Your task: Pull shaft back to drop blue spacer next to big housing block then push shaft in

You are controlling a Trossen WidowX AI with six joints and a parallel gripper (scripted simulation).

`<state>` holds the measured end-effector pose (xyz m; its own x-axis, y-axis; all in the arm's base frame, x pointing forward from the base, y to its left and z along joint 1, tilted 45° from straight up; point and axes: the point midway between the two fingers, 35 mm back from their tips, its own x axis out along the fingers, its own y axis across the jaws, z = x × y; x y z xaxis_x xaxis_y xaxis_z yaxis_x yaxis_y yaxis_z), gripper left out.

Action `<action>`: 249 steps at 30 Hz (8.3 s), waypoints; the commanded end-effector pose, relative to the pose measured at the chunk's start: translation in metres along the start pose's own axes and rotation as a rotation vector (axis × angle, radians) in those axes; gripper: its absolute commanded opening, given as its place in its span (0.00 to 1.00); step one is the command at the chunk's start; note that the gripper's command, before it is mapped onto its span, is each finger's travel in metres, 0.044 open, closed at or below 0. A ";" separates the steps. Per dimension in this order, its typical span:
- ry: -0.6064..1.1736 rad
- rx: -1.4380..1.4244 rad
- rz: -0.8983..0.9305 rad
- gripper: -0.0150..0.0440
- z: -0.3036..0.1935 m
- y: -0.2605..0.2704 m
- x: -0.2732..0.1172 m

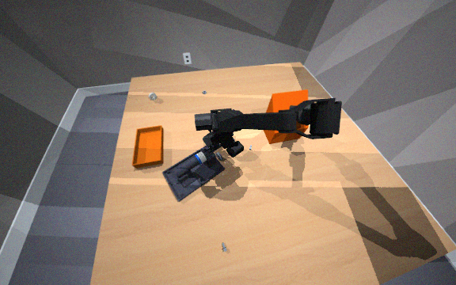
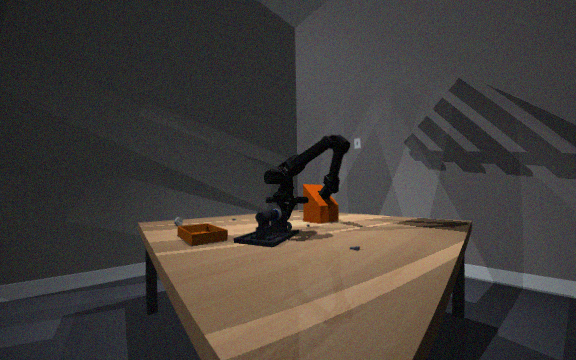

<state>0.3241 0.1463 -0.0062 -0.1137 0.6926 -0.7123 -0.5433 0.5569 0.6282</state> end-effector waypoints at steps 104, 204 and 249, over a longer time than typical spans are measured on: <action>0.002 -0.003 -0.001 0.25 -0.014 0.000 0.000; 0.002 -0.003 -0.001 0.25 -0.026 0.000 0.000; 0.002 -0.002 -0.001 0.25 -0.031 0.000 0.000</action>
<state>0.2991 0.1324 -0.0160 -0.1141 0.6926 -0.7123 -0.5428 0.5570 0.6286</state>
